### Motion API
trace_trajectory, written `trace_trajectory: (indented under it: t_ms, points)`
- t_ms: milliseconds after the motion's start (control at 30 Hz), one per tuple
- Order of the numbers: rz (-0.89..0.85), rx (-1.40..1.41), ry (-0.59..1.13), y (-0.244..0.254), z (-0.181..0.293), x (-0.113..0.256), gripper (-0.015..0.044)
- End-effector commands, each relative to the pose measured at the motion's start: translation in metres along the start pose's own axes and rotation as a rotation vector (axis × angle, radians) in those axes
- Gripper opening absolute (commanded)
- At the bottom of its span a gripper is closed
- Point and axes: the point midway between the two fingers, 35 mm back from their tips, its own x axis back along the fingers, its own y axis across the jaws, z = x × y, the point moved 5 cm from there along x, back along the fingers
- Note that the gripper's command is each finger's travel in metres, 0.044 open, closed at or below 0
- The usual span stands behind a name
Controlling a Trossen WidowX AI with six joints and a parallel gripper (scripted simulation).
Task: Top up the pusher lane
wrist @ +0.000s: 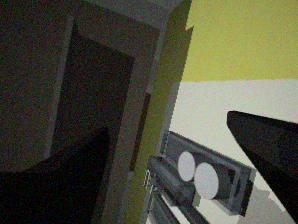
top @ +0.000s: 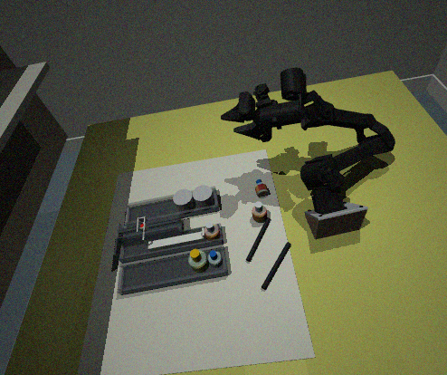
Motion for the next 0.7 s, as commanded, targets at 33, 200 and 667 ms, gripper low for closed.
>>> trace_trajectory:
  t_ms: [33, 200, 667]
  points:
    - [-0.002, 0.024, 0.033, 0.003, 0.004, -0.002, 0.0440]
    - [0.002, 0.200, 0.280, 0.023, 0.039, -0.015, 0.0440]
    - [0.212, 0.732, 0.960, 0.034, 0.130, -0.009, 0.0440]
